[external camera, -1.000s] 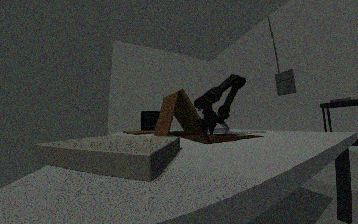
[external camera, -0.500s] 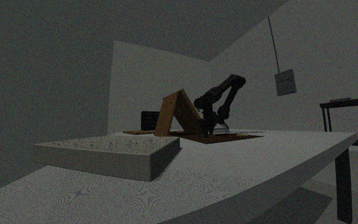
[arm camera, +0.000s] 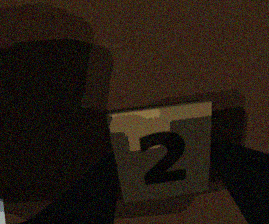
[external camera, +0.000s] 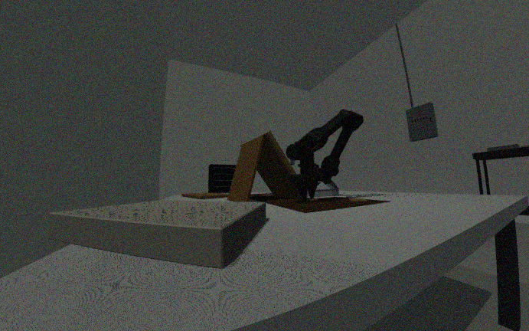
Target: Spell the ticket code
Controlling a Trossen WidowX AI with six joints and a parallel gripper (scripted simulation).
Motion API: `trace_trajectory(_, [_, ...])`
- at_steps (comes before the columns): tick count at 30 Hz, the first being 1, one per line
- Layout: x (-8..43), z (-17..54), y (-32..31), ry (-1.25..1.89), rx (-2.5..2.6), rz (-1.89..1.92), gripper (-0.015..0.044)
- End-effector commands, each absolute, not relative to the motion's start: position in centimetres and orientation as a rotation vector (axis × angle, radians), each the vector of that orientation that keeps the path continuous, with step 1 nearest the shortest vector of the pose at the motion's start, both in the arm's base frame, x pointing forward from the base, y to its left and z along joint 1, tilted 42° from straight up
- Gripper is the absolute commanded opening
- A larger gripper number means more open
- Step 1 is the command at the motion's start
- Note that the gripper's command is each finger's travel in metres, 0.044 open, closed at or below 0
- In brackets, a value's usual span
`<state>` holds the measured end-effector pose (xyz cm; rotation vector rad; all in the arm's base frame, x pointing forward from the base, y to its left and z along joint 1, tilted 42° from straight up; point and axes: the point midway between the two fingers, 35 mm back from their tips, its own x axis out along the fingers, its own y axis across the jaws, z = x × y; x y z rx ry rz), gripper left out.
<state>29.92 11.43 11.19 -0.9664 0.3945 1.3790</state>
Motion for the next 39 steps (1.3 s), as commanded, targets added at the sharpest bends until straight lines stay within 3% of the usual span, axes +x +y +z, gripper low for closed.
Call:
trace_trajectory(1, [29.9, 11.4, 11.2, 0.39, -0.975, 1.378, 0.0])
trace_trajectory(39, [29.4, 12.4, 9.2, 0.391, -0.976, 1.378, 0.0])
